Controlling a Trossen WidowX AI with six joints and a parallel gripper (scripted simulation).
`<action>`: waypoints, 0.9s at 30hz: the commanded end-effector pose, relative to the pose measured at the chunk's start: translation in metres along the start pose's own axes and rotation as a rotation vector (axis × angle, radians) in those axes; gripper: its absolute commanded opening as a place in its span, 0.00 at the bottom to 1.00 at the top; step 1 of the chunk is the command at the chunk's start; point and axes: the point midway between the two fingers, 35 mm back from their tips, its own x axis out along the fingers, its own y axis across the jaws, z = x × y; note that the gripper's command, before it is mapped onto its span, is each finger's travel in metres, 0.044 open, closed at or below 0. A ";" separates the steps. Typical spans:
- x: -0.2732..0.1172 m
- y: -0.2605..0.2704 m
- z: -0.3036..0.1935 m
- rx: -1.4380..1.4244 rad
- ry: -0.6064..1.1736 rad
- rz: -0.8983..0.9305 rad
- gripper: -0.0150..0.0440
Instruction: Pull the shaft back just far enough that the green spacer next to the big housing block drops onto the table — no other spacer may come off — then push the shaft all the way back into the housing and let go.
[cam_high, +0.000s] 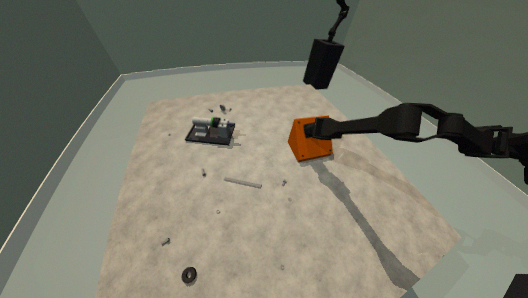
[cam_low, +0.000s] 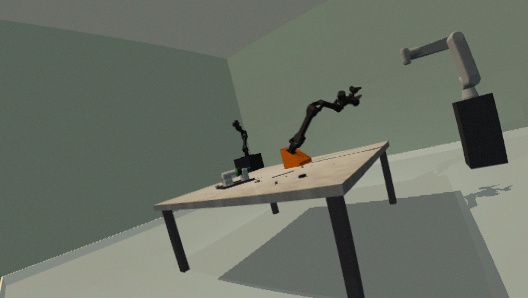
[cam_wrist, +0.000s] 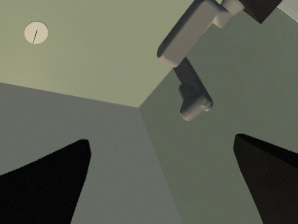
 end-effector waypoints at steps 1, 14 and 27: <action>0.000 0.000 0.001 -0.003 -0.001 -0.001 0.98; -0.003 -0.007 0.131 -0.348 -0.196 -0.106 1.00; -0.048 0.022 0.285 -0.721 -0.440 -0.284 1.00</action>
